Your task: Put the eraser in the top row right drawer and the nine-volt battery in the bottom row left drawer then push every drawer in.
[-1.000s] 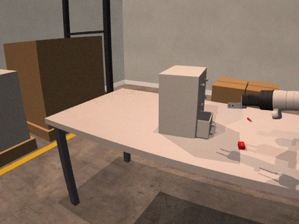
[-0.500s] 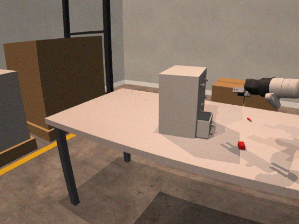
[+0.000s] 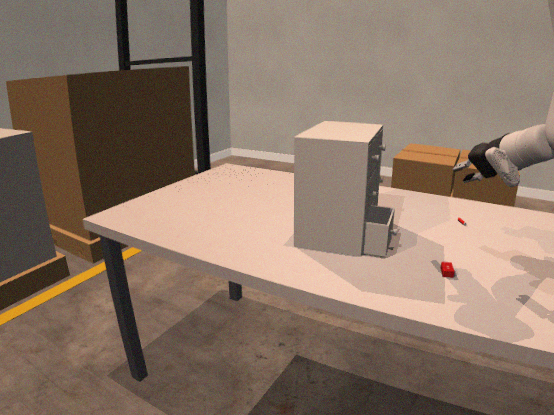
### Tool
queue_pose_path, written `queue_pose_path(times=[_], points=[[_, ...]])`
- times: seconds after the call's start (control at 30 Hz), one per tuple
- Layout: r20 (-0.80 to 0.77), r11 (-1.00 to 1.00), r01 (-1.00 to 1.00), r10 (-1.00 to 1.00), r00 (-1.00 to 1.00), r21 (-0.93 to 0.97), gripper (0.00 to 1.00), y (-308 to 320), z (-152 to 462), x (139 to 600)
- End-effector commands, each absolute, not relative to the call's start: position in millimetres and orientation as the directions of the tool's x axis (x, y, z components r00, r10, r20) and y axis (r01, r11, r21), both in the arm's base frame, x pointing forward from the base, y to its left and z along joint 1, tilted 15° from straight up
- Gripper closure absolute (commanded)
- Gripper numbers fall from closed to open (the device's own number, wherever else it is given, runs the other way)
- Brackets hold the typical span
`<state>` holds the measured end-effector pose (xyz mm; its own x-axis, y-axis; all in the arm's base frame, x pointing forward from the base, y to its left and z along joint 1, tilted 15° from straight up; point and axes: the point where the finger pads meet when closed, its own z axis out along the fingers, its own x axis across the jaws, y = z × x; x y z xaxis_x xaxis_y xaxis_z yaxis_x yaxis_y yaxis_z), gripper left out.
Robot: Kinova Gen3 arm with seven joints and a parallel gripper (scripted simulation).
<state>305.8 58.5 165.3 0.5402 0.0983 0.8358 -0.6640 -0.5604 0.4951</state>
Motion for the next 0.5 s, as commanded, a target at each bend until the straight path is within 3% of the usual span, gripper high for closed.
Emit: queue_pose_path(times=[0.0, 0.33, 0.47], points=[[0.854, -0.572, -0.722, -0.069, 0.516, 0.390, 0.33, 60, 156, 297], [0.766, -0.499, -0.857, -0.501, 0.404, 0.126, 0.33, 91, 120, 271], [0.729, -0.473, -0.877, -0.573, 0.375, 0.079, 0.33, 101, 115, 269]])
